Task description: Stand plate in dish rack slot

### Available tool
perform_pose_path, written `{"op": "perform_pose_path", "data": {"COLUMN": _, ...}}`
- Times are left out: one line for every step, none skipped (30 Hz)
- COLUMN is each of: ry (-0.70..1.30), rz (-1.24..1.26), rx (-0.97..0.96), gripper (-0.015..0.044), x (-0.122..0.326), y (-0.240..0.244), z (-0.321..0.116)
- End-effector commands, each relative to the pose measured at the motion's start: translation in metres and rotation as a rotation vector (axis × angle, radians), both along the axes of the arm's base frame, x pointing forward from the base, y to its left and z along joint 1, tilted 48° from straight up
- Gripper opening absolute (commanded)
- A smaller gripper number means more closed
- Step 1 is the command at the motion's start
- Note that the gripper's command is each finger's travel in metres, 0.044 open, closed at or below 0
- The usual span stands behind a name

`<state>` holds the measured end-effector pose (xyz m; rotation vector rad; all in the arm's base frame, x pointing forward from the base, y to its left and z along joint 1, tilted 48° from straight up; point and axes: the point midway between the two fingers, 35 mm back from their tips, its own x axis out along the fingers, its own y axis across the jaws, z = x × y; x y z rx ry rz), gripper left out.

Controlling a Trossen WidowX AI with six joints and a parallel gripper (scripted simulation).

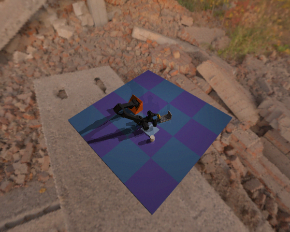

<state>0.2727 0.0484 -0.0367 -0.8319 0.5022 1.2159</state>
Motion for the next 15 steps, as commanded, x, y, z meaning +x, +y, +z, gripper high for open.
{"op": "perform_pose_path", "data": {"ry": 0.004, "rz": 0.0, "rx": 0.003, "gripper": 0.0, "x": 0.002, "y": 0.006, "z": -0.006}}
{"op": "perform_pose_path", "data": {"ry": 0.006, "rz": -0.002, "rx": 0.002, "gripper": 0.0, "x": 0.003, "y": 0.008, "z": -0.008}}
{"op": "perform_pose_path", "data": {"ry": 0.007, "rz": -0.003, "rx": 0.002, "gripper": 0.0, "x": 0.004, "y": 0.009, "z": -0.009}}
{"op": "perform_pose_path", "data": {"ry": 0.007, "rz": -0.003, "rx": 0.002, "gripper": 0.0, "x": 0.004, "y": 0.01, "z": -0.01}}
{"op": "perform_pose_path", "data": {"ry": 0.007, "rz": -0.003, "rx": 0.002, "gripper": 0.0, "x": 0.004, "y": 0.01, "z": -0.01}}
{"op": "perform_pose_path", "data": {"ry": 0.007, "rz": -0.003, "rx": 0.002, "gripper": 0.0, "x": 0.004, "y": 0.01, "z": -0.01}}
{"op": "perform_pose_path", "data": {"ry": 0.007, "rz": -0.003, "rx": 0.002, "gripper": 0.0, "x": 0.004, "y": 0.01, "z": -0.01}}
{"op": "perform_pose_path", "data": {"ry": 0.007, "rz": -0.002, "rx": 0.002, "gripper": 0.0, "x": 0.004, "y": 0.01, "z": -0.011}}
{"op": "perform_pose_path", "data": {"ry": 0.007, "rz": -0.002, "rx": 0.002, "gripper": 0.0, "x": 0.005, "y": 0.012, "z": -0.012}}
{"op": "perform_pose_path", "data": {"ry": 0.006, "rz": 0.0, "rx": 0.002, "gripper": 0.0, "x": 0.006, "y": 0.014, "z": -0.014}}
{"op": "perform_pose_path", "data": {"ry": 0.005, "rz": 0.001, "rx": 0.002, "gripper": 0.0, "x": 0.007, "y": 0.016, "z": -0.016}}
{"op": "perform_pose_path", "data": {"ry": 0.005, "rz": 0.001, "rx": 0.003, "gripper": 0.0, "x": 0.008, "y": 0.017, "z": -0.018}}
{"op": "perform_pose_path", "data": {"ry": 0.005, "rz": 0.001, "rx": 0.003, "gripper": 0.0, "x": 0.008, "y": 0.018, "z": -0.018}}
{"op": "perform_pose_path", "data": {"ry": 0.005, "rz": 0.001, "rx": 0.003, "gripper": 0.0, "x": 0.008, "y": 0.018, "z": -0.018}}
{"op": "perform_pose_path", "data": {"ry": 0.005, "rz": 0.001, "rx": 0.003, "gripper": 0.0, "x": 0.008, "y": 0.018, "z": -0.018}}
